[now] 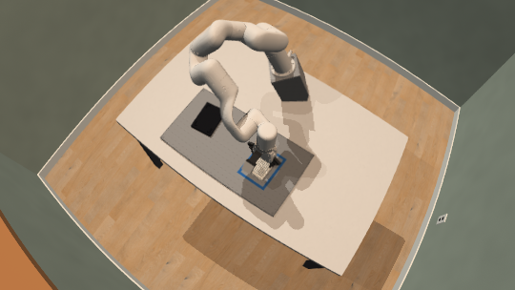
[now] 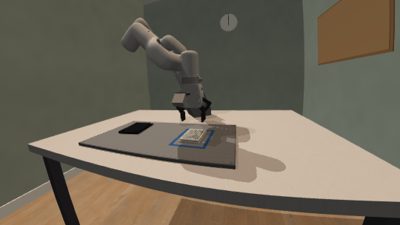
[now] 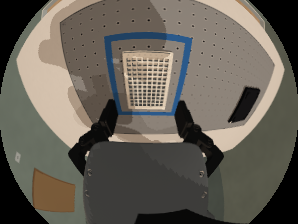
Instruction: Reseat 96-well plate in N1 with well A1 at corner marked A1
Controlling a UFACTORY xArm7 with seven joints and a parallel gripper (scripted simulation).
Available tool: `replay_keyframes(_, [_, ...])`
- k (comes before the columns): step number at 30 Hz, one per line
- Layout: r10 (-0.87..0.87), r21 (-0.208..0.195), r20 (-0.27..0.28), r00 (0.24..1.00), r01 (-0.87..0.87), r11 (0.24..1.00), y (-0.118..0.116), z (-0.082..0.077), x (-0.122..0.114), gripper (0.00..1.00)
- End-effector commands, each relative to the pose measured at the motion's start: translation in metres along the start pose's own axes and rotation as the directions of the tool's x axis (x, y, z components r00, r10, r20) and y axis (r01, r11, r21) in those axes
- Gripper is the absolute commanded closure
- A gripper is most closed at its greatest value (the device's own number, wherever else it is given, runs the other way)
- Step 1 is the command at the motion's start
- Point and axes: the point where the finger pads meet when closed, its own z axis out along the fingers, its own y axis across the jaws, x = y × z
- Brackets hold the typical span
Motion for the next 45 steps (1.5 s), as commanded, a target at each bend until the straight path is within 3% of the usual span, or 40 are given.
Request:
replay_keyframes(1, [-0.001,0.003,-0.003,1.000,0.001,1.000,-0.0010,-0.0150,0.0010,0.00])
replay_keyframes(5, [-0.001,0.003,-0.003,1.000,0.001,1.000,-0.0010,-0.0247,0.0010,0.00])
replay_keyframes(27, [-0.001,0.003,-0.003,1.000,0.001,1.000,-0.0009,-0.0247,0.0010,0.00])
replay_keyframes(34, [-0.232,0.002,-0.003,0.973,0.232,0.973,-0.0010,-0.0247,0.0010,0.00])
replay_keyframes(45, [-0.509,0.001,-0.004,0.861,0.509,0.861,-0.0009,-0.0247,0.0009,0.00])
